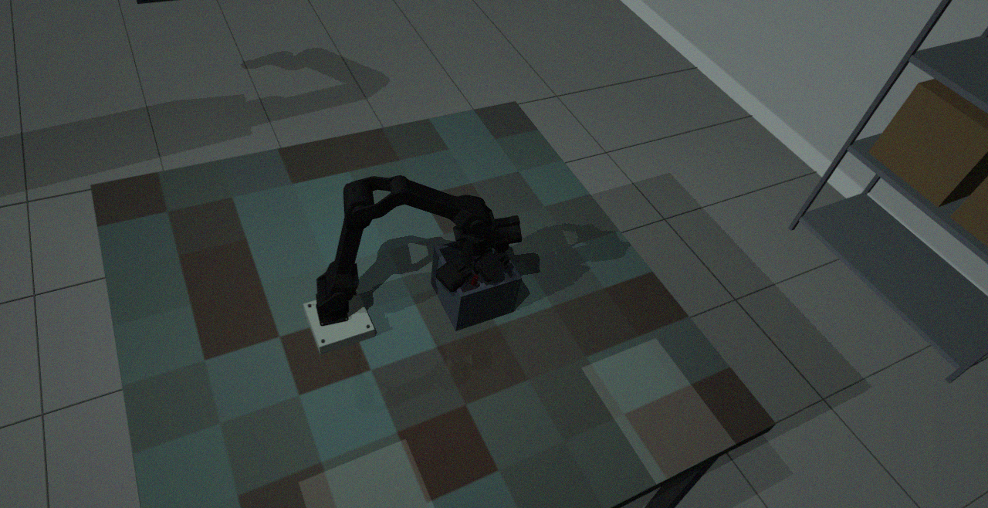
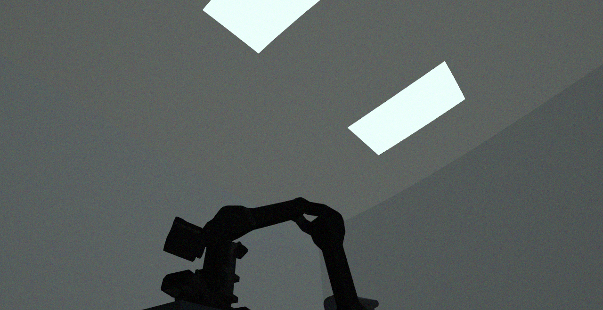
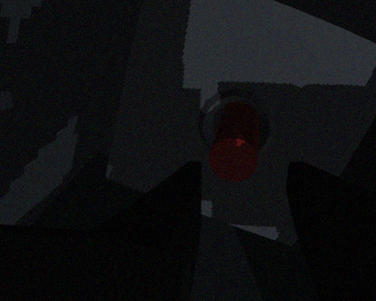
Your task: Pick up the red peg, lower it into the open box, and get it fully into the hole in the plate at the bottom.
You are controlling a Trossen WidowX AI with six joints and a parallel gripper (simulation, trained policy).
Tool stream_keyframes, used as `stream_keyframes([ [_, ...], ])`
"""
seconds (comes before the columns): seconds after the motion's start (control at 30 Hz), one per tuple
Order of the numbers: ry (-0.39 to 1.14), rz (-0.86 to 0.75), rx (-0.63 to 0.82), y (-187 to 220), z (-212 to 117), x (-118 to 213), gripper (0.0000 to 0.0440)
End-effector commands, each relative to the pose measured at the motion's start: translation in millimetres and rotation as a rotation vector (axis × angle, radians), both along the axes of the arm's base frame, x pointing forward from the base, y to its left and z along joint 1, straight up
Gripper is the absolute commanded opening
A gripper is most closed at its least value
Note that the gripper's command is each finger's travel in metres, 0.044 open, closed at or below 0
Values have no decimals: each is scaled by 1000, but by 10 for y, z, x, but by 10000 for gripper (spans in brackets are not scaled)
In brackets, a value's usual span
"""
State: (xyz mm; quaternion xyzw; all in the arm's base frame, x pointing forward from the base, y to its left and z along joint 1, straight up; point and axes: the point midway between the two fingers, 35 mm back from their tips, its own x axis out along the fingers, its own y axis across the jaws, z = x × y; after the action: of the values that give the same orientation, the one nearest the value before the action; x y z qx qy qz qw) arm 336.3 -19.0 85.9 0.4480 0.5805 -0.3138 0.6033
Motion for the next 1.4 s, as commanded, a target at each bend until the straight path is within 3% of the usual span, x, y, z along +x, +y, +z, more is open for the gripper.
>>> stream_keyframes([
  [0.0, 67, 23, 28, -44, -216, -12, 150],
  [0.97, -81, 33, 248, -82, 451, 427, 138],
  [1.37, -144, 64, 329, -112, 565, 565, 135],
])
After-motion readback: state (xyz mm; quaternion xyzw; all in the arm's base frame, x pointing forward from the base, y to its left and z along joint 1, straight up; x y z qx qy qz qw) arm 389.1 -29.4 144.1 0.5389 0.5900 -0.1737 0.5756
